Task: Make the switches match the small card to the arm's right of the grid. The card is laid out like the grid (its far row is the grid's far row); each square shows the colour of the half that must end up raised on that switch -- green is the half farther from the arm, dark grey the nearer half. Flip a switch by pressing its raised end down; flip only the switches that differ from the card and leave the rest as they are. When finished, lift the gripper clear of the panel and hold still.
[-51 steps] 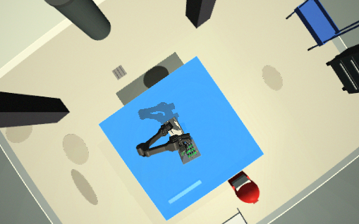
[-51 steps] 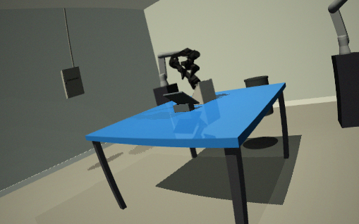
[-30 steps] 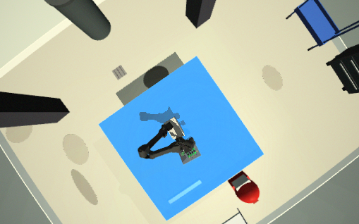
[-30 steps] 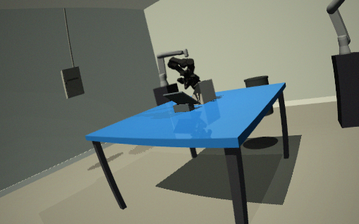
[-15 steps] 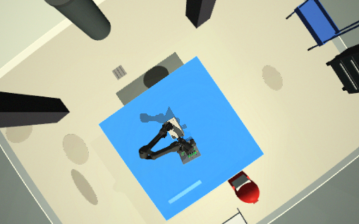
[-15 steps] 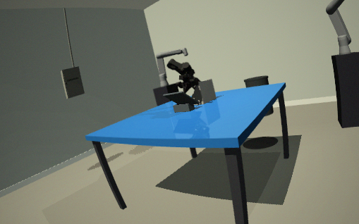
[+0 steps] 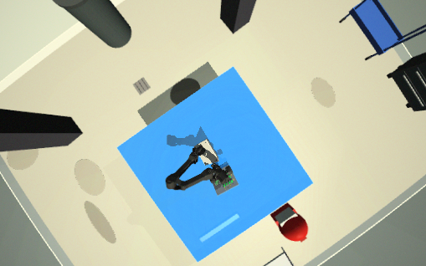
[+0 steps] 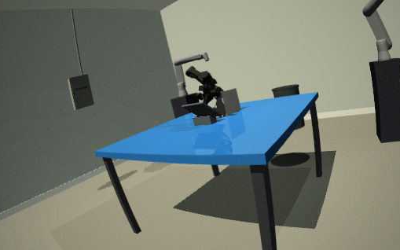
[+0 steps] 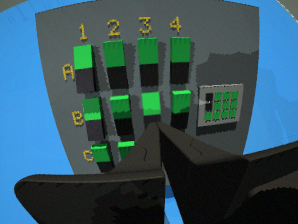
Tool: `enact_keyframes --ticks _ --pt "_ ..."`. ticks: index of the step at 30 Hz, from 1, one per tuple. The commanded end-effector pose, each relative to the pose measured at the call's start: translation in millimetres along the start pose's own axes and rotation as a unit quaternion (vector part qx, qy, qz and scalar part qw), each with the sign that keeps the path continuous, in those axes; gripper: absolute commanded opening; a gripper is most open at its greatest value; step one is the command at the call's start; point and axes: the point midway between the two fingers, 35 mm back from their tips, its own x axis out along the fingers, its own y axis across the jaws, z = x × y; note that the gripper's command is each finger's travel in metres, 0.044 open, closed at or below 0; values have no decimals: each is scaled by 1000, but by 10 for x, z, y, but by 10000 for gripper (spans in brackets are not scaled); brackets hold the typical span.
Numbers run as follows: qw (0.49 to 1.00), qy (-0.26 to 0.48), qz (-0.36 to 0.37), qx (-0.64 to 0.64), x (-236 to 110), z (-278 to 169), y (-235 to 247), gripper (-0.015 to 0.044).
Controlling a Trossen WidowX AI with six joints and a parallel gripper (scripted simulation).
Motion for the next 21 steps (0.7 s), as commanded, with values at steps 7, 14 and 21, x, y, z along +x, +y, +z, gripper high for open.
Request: enact_keyframes --ticks 7,14,21 --pt "1000 6 -1 -9 121 -60 2 0" --pt "1000 6 -1 -9 121 -60 2 0" --pt "1000 6 -1 -9 121 -60 2 0"
